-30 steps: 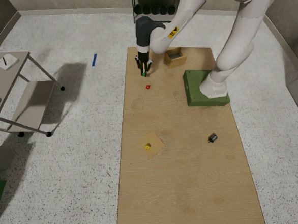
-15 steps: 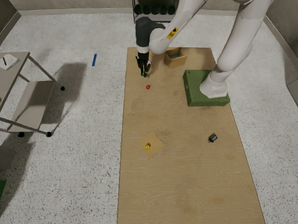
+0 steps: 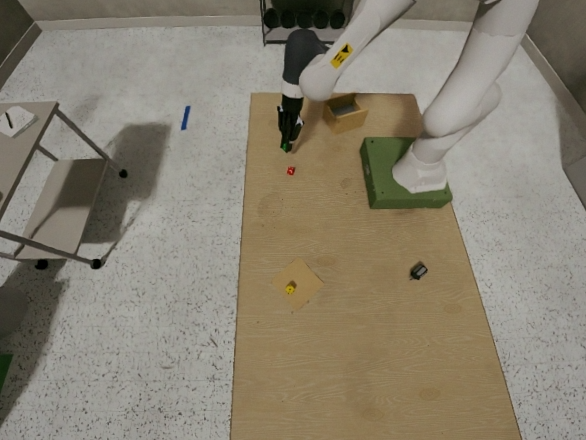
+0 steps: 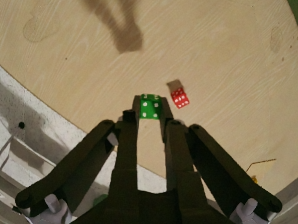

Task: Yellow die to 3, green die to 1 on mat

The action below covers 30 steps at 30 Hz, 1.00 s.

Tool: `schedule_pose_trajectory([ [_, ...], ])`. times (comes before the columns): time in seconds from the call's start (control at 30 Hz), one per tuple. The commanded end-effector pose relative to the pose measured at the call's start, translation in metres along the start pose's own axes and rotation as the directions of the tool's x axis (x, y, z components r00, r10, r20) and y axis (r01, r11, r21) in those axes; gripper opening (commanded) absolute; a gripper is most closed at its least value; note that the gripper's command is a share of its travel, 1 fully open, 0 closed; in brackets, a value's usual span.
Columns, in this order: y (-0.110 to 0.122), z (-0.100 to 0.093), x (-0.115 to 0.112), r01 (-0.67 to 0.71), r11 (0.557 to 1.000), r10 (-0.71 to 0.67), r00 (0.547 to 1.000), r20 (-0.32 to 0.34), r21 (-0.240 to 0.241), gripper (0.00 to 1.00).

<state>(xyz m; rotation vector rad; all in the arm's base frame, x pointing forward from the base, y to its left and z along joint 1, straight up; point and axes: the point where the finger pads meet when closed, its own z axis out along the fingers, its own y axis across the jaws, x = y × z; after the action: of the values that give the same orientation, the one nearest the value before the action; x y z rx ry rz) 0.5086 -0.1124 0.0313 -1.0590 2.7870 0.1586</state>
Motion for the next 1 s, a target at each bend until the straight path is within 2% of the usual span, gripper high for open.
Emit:
schedule_pose_trajectory([
  [0.0,-0.006,-0.002,-0.011,0.11,0.994,-0.111,0.985,0.133,0.017,0.21],
  [0.13,-0.007,-0.002,-0.01,0.11,0.994,-0.111,0.976,0.188,0.018,0.21],
  [0.23,-0.007,-0.002,-0.01,0.11,0.994,-0.111,0.974,0.197,0.019,0.21],
  [0.27,-0.006,-0.001,-0.008,0.11,0.994,-0.11,0.964,0.244,0.016,0.21],
  [0.57,-0.006,0.001,-0.004,0.11,0.994,-0.107,0.911,0.398,0.015,0.21],
  [0.67,-0.007,0.0,-0.002,0.109,0.994,-0.105,0.878,0.466,0.019,0.21],
  [0.77,-0.007,0.0,-0.002,0.109,0.994,-0.105,0.876,0.471,0.02,0.21],
  [0.8,-0.006,0.002,0.0,0.111,0.994,-0.101,0.837,0.538,0.015,0.21],
  [0.83,-0.006,0.002,0.0,0.11,0.994,-0.101,0.829,0.55,0.015,0.21],
  [0.87,-0.007,0.002,0.001,0.11,0.994,-0.099,0.802,0.589,0.016,0.21],
  [0.97,-0.009,0.001,0.001,0.106,0.994,-0.097,0.751,0.653,0.026,0.21],
])
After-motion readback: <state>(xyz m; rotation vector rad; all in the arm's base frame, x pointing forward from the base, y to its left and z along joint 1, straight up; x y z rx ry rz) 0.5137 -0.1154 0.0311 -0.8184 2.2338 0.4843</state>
